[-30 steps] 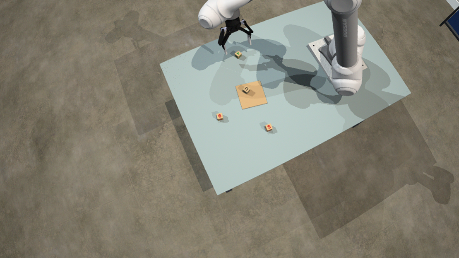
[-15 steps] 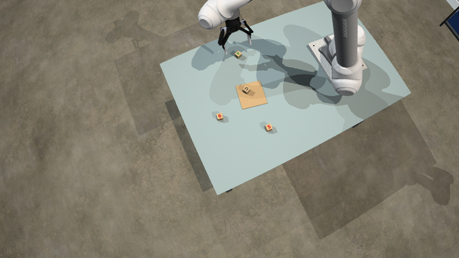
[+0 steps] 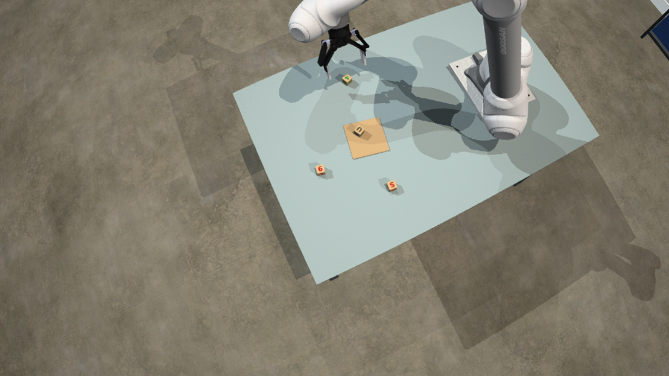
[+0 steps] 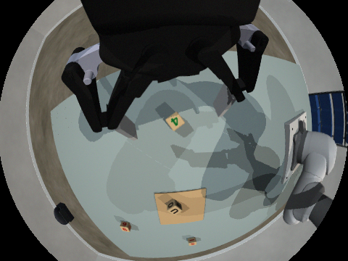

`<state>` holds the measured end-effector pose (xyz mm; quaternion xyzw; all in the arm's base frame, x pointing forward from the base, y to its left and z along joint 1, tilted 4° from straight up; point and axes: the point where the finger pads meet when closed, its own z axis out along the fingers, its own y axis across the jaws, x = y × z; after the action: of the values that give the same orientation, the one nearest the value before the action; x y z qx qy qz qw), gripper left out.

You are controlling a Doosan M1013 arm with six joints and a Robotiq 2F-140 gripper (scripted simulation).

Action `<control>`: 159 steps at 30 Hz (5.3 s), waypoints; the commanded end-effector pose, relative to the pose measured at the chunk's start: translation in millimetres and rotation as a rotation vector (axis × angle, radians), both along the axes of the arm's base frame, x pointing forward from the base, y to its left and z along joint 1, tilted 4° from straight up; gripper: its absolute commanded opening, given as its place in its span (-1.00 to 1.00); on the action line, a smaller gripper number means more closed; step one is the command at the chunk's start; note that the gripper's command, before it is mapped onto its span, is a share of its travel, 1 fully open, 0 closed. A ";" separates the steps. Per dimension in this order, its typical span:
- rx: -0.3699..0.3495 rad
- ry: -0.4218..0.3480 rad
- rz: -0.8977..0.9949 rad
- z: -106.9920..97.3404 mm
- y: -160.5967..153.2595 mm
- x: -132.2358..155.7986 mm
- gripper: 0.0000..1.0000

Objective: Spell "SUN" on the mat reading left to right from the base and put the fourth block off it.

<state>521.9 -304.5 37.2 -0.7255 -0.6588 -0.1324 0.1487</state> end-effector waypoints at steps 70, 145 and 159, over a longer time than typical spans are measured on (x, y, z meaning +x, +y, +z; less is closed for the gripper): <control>-0.333 -0.056 0.378 65.8 1.1 2.5 1.00; -0.333 -0.054 0.378 17.6 4.2 0.2 -0.20; -0.333 -0.054 0.378 -1.6 5.1 -0.3 -0.20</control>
<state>522.0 -302.5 44.7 -0.6057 -0.7950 -0.0130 0.0292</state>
